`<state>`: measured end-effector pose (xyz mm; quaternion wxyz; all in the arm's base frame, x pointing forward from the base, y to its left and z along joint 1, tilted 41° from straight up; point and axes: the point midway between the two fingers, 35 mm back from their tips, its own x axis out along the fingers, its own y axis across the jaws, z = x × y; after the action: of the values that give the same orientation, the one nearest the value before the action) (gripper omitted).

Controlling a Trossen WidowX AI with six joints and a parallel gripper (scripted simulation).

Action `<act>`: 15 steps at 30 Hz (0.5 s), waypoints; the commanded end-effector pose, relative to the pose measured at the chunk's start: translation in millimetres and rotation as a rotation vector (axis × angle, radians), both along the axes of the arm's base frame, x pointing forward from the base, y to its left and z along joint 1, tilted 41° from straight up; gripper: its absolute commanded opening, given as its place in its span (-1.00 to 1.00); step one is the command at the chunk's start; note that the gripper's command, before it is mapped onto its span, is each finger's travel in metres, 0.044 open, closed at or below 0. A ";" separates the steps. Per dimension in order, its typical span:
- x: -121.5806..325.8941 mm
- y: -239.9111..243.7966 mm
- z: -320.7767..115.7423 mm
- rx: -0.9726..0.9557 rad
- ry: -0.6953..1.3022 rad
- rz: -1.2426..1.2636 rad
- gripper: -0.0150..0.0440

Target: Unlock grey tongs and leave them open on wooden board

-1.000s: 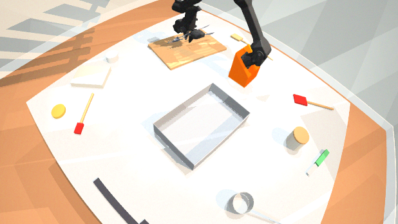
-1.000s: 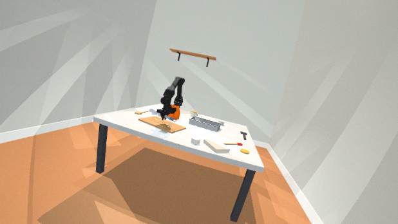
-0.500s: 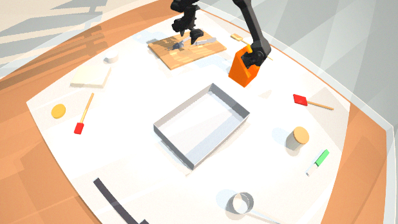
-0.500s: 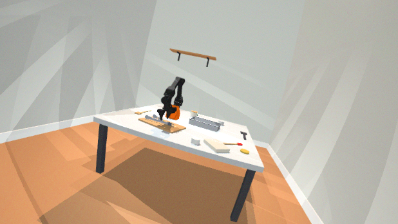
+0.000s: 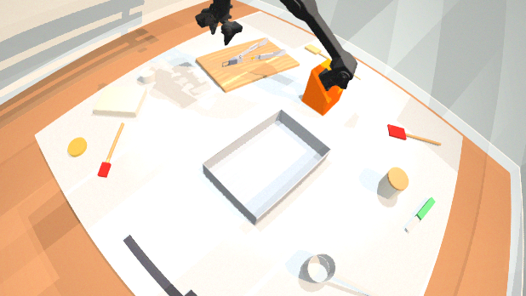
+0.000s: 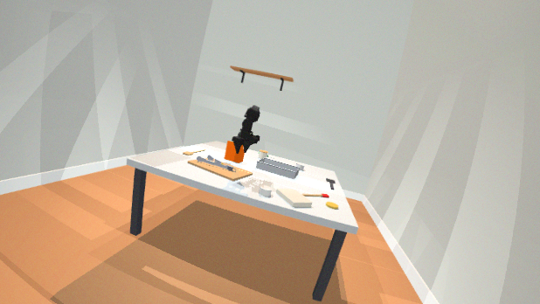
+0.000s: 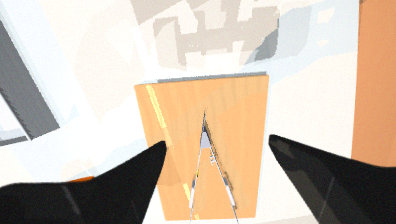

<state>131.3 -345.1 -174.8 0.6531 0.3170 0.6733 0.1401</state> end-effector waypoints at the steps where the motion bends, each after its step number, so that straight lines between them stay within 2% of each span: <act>1: 23.0 -5.7 14.4 0.011 -0.004 -0.009 1.00; 5: 21.3 -9.0 20.7 0.021 -0.037 -0.037 1.00; 10: 3.5 -26.8 51.4 0.053 -0.215 -0.190 1.00; 15: 2.3 -27.9 53.4 0.053 -0.226 -0.200 1.00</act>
<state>125.3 -373.3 -125.7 0.7204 0.3874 0.5625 0.1202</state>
